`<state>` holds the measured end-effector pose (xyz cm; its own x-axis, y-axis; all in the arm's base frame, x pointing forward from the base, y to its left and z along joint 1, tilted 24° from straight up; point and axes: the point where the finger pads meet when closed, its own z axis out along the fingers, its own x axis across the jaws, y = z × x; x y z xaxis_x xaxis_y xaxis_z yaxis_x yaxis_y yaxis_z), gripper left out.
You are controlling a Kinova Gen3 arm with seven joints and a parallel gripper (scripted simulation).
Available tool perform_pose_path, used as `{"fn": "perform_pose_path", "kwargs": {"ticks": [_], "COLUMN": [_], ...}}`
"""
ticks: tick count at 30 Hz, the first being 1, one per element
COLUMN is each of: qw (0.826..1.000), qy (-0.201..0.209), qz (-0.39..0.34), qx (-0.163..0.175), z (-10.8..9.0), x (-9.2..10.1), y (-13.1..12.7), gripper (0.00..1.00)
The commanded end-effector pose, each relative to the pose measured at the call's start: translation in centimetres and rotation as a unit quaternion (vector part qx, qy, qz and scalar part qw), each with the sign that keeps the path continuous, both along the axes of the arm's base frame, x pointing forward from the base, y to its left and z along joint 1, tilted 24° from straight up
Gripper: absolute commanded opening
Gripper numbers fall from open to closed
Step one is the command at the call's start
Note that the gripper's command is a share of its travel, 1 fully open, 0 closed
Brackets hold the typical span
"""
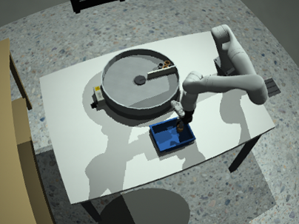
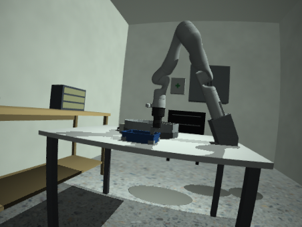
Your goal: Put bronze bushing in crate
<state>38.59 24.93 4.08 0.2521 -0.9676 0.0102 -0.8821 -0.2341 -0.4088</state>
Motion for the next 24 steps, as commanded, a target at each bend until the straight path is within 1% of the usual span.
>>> {"fn": "perform_pose_path", "kwargs": {"ticks": [1,14,19,24], "qw": [1.0,1.0,1.0,1.0], "qy": [-0.001,-0.001,-0.001,-0.001], "qz": [0.0,0.0,0.0,0.0], "qx": [0.002,0.002,0.002,0.002], "z": [0.36,0.47,0.99,0.99], "x": [-0.11,-0.16,-0.39,-0.39], "y": [0.08,0.06,-0.02,-0.02], "gripper": [0.42,0.42,0.42,0.42]}}
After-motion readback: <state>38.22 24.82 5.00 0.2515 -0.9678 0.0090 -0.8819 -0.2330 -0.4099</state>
